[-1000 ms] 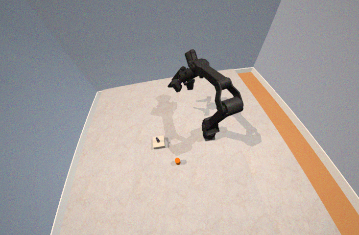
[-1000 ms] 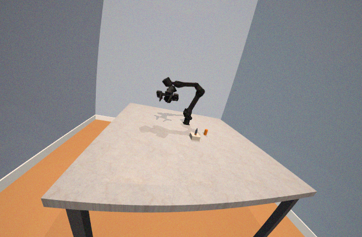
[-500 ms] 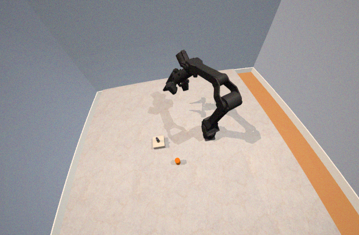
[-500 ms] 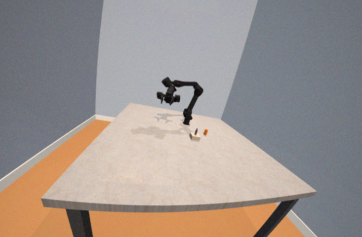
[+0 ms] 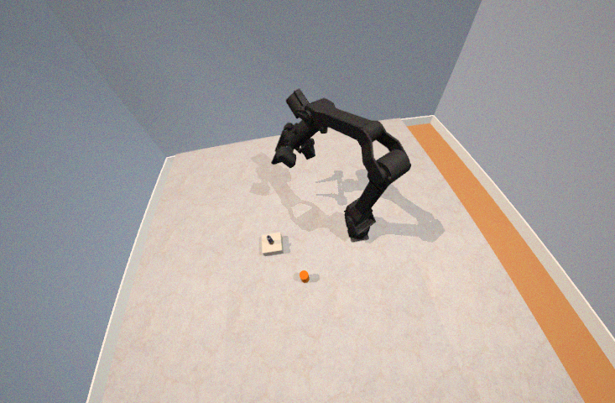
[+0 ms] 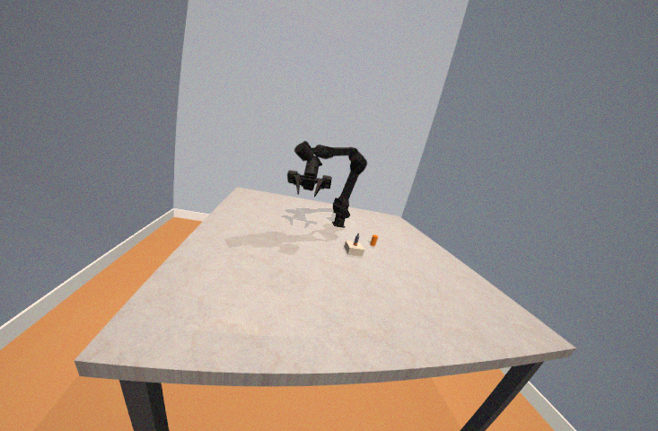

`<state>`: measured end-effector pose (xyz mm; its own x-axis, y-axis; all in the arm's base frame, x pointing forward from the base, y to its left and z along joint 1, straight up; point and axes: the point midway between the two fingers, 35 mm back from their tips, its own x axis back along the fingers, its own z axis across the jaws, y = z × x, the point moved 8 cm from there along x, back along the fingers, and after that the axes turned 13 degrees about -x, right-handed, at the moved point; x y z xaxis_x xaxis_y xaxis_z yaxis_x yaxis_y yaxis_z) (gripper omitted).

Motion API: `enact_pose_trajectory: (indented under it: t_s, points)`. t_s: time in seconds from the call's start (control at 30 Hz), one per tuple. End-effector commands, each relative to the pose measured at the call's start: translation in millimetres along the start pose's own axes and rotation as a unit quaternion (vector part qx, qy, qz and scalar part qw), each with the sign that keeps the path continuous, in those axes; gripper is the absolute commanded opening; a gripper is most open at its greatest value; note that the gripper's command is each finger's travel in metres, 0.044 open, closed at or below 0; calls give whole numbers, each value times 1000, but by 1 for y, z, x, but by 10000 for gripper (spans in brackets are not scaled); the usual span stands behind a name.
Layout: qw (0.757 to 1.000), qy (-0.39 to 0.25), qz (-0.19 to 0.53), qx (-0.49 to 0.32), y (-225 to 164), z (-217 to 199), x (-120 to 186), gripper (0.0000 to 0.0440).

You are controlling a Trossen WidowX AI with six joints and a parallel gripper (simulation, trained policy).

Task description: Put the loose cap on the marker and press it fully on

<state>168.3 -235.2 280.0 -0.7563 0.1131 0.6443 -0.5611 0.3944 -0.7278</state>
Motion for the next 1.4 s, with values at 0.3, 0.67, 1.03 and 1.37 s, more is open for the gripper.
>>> enact_pose_trajectory:
  t_s: [0.3,0.67,1.03,1.37]
  points:
    - [998,-29,-46,31,-10,-22,-24,321]
    - [994,-51,-83,56,-15,-44,-40,322]
    - [987,-69,-121,82,-19,-71,-54,324]
    - [978,-84,-156,108,-19,-97,-66,326]
